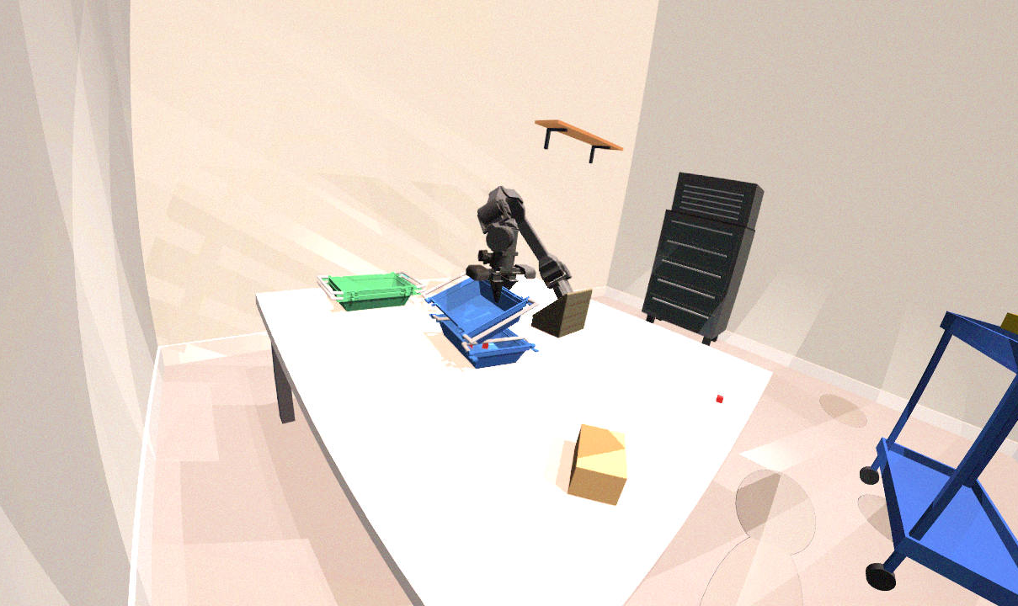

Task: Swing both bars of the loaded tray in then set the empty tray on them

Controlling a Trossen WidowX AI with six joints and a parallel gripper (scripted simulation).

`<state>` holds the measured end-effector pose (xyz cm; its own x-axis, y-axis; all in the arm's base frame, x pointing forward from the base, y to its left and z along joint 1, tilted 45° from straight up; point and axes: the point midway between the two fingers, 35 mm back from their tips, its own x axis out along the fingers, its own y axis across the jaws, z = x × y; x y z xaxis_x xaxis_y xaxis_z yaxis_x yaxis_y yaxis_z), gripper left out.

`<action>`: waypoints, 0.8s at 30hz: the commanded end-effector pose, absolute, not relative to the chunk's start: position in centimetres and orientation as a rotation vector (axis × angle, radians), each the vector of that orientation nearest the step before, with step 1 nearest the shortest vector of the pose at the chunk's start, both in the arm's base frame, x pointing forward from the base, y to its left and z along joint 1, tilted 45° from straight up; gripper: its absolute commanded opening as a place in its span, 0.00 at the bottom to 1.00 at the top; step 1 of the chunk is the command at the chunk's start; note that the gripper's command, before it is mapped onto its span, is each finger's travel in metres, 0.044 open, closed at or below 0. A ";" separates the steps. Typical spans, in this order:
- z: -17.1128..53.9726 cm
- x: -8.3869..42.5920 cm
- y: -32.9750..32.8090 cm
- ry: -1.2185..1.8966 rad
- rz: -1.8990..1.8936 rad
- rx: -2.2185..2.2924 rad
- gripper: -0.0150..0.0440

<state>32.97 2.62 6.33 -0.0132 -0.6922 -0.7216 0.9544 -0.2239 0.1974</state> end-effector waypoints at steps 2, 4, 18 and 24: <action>6.2 33.0 2.6 0.408 -1.573 0.857 0.25; 6.1 32.9 2.6 0.408 -1.573 0.857 0.25; 5.2 32.0 2.0 0.408 -1.574 0.856 0.25; 5.2 31.9 2.0 0.408 -1.574 0.856 0.25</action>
